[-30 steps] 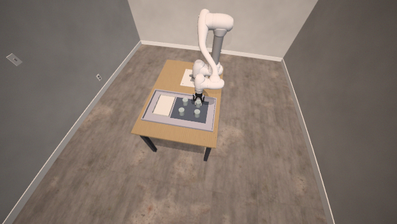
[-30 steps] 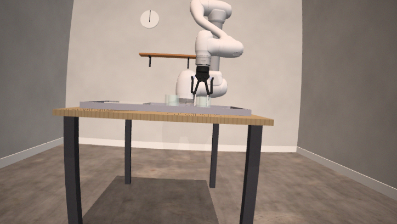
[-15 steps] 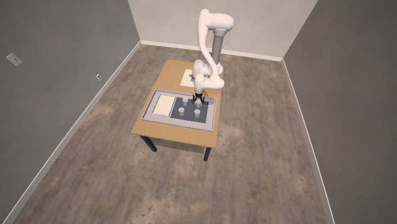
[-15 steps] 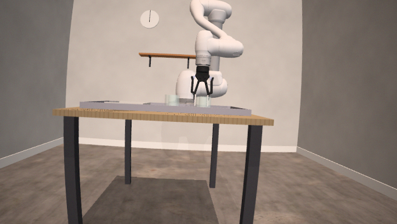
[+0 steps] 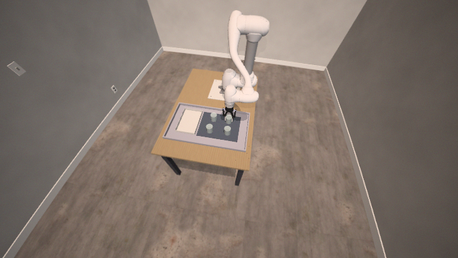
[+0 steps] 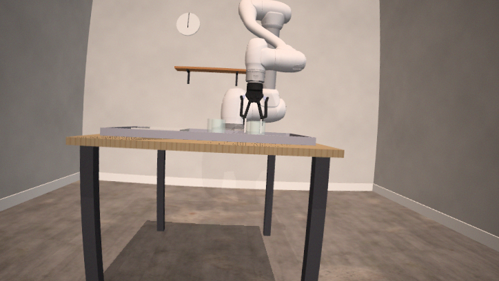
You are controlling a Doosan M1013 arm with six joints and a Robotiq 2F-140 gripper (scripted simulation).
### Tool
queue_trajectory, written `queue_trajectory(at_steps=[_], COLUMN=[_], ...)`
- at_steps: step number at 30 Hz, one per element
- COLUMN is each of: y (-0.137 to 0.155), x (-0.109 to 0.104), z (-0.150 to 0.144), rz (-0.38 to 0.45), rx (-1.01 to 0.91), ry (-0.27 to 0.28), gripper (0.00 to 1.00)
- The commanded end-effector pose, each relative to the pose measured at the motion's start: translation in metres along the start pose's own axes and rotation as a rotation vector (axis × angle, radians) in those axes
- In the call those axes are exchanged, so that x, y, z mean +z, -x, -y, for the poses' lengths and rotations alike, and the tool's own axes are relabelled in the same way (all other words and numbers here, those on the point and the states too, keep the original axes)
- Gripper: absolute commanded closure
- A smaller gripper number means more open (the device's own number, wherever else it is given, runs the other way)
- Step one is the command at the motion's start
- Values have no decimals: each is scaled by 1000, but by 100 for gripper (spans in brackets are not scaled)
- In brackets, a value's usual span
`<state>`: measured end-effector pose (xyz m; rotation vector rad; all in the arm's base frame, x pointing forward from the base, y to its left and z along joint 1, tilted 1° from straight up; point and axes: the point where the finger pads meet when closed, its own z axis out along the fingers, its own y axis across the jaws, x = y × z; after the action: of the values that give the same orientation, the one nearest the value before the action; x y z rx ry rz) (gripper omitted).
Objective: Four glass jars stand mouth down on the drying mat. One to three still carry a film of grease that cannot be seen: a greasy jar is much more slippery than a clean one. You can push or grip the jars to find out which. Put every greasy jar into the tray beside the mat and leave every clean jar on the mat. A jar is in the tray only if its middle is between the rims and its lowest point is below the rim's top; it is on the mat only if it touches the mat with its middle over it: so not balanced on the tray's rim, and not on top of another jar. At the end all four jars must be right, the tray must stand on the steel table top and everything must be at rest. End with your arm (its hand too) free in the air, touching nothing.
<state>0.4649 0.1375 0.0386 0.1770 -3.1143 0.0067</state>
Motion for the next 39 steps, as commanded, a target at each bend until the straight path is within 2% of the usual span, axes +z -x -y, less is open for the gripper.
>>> queue_trajectory(at_steps=[1, 34, 35, 39], y=[0, 0, 0, 0], x=[0, 0, 0, 0], z=[0, 0, 0, 0], rz=[0, 0, 0, 0], rx=[0, 0, 0, 0], ry=[0, 0, 0, 0], gripper=[63, 66, 100, 100])
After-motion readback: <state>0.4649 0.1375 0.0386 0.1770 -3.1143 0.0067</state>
